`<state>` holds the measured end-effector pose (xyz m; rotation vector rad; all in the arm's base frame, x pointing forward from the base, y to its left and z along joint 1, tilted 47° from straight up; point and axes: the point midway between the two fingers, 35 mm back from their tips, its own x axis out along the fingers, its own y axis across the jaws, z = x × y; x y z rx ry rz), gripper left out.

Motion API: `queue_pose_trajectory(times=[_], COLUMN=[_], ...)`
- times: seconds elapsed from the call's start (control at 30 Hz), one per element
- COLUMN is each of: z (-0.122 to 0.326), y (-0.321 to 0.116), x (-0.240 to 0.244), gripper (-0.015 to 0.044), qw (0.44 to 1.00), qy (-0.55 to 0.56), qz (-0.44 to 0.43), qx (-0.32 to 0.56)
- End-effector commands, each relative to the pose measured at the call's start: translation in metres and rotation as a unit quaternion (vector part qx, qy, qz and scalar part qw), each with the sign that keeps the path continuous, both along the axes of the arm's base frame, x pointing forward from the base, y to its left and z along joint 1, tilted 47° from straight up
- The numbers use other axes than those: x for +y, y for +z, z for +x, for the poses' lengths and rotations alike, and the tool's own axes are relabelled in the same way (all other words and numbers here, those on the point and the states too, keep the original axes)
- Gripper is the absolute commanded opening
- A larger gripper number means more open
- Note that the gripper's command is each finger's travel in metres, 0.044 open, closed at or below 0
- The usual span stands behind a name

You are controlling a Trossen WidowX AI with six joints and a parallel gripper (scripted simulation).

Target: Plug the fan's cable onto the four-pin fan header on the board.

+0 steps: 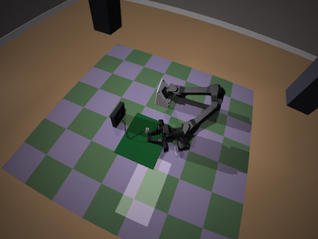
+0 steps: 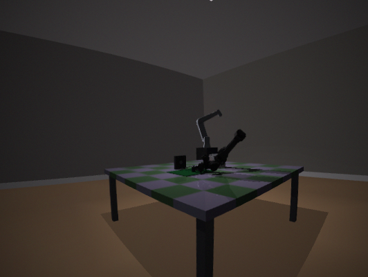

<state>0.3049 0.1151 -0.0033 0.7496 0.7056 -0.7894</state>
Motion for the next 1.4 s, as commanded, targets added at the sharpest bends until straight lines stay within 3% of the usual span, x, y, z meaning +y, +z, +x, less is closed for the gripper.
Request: queue_pose_trajectory(times=[0.0,0.57,1.37], z=[0.000,0.000,-0.025], y=[0.000,0.002,0.071], x=[0.000,0.000,0.006], gripper=[0.0205,0.0205,0.0205], qw=[1.000,1.000,1.000], qy=[0.000,0.000,0.000], qz=[0.000,0.000,0.001], qx=[0.000,0.000,0.000])
